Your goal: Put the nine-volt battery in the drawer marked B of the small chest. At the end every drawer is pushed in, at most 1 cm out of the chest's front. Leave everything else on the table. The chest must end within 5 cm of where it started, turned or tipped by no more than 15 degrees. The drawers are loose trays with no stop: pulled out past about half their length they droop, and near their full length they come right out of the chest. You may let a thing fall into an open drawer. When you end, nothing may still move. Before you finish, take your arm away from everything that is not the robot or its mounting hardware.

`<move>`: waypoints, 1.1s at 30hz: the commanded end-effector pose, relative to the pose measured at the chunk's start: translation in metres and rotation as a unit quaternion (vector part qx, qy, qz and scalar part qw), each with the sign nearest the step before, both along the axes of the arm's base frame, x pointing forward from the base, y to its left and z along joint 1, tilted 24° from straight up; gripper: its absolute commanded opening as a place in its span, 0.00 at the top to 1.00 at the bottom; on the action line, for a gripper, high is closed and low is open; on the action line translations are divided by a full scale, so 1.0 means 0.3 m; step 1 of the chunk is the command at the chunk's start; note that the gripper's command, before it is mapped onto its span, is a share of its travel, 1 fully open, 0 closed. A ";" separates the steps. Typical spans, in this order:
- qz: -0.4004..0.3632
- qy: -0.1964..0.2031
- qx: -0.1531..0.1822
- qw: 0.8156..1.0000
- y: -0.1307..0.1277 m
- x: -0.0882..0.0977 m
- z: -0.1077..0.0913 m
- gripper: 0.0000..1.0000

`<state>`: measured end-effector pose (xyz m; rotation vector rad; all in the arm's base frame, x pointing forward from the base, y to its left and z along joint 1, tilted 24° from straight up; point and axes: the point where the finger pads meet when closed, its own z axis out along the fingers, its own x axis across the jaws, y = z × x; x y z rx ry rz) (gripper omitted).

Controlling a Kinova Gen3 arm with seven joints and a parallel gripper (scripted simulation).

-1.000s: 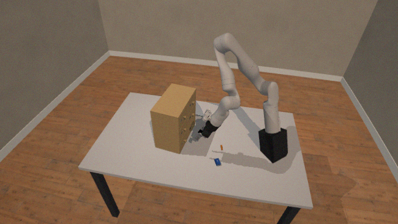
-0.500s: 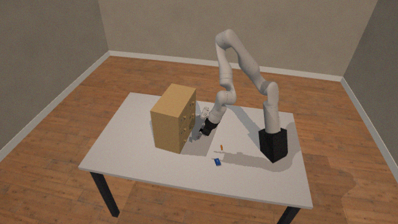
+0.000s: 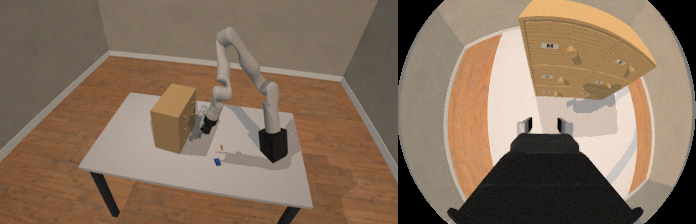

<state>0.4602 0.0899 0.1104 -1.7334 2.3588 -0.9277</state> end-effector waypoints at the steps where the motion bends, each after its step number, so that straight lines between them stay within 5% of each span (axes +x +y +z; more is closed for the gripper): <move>1: -0.007 0.002 0.006 1.000 -0.002 0.010 0.017 0.00; 33: -0.030 0.075 0.037 0.996 0.024 -0.028 0.048 0.00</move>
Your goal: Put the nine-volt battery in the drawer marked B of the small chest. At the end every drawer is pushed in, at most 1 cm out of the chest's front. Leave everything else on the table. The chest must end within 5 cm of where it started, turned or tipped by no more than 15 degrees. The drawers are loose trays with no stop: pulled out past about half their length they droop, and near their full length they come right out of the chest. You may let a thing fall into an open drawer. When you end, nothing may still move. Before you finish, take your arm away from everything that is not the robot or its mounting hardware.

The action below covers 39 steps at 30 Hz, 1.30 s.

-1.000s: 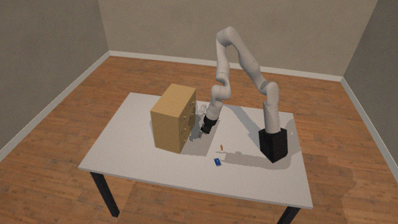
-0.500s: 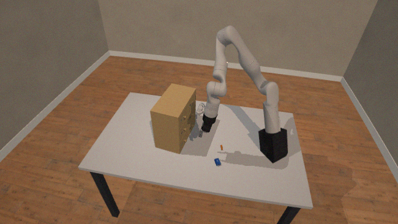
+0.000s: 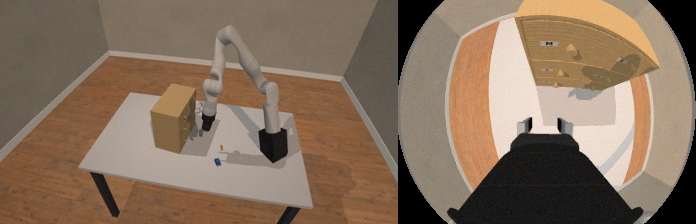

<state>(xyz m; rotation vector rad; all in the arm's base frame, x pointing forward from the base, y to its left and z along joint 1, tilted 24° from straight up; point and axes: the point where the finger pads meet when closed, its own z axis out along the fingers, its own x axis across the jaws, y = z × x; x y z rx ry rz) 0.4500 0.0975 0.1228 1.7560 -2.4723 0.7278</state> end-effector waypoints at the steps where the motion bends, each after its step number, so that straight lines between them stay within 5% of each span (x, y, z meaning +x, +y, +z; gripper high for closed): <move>1: -0.004 0.001 0.003 1.000 -0.001 0.005 0.008 0.00; 39: -0.011 0.024 0.013 1.000 0.007 -0.006 0.017 0.00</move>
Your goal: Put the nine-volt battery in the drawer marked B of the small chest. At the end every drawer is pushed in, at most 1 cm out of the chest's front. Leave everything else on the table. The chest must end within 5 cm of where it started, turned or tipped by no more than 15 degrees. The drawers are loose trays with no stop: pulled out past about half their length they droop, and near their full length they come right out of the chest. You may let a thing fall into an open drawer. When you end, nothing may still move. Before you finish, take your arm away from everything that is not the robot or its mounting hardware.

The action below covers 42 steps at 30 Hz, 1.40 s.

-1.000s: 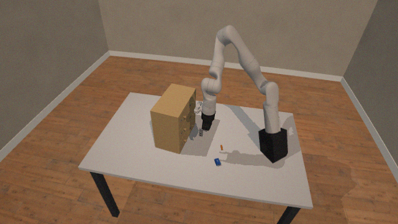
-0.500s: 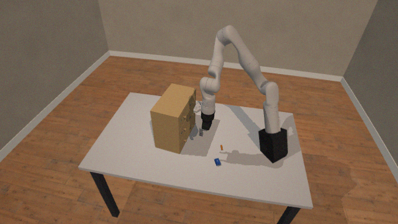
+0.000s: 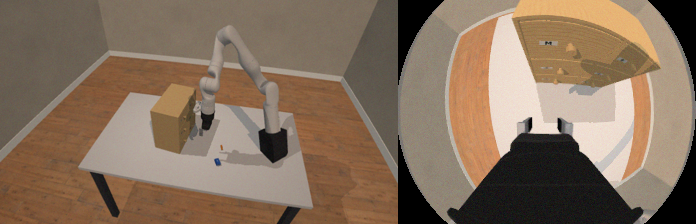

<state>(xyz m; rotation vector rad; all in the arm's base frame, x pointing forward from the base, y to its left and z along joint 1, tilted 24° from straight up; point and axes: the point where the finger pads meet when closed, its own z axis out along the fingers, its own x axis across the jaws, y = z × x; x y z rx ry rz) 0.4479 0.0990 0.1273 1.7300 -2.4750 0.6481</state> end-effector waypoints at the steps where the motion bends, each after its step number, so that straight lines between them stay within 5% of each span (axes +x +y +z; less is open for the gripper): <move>1: 0.000 -0.001 0.000 1.000 0.002 0.001 0.002 0.00; 42: 0.000 -0.001 0.000 1.000 -0.007 -0.004 0.010 0.00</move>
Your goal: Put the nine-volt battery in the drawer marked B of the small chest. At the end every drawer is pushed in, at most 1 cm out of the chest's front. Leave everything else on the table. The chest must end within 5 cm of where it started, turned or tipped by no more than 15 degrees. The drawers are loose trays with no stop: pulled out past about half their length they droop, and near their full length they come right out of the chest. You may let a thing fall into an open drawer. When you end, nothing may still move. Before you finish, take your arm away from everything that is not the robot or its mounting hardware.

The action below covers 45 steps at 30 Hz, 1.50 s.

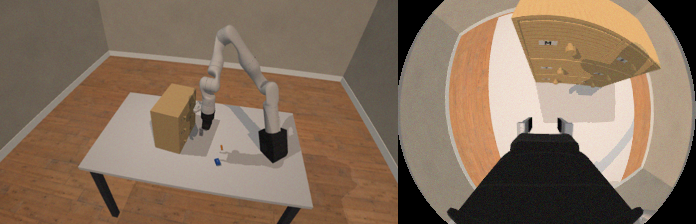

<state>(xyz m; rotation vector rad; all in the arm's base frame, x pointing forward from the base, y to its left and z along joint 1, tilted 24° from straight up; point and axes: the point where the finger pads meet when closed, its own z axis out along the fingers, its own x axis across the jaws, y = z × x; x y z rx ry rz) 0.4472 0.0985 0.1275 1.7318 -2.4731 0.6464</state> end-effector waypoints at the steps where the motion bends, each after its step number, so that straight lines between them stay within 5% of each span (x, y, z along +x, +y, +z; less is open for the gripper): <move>1: 0.000 -0.002 0.000 1.000 -0.014 -0.006 0.016 0.00; 11: 0.000 -0.002 0.000 1.000 -0.228 -0.119 0.200 0.00; 22: 0.000 -0.002 0.000 1.000 -0.378 -0.198 0.329 0.00; 45: 0.003 -0.022 -0.010 1.000 -0.414 -0.188 0.331 0.00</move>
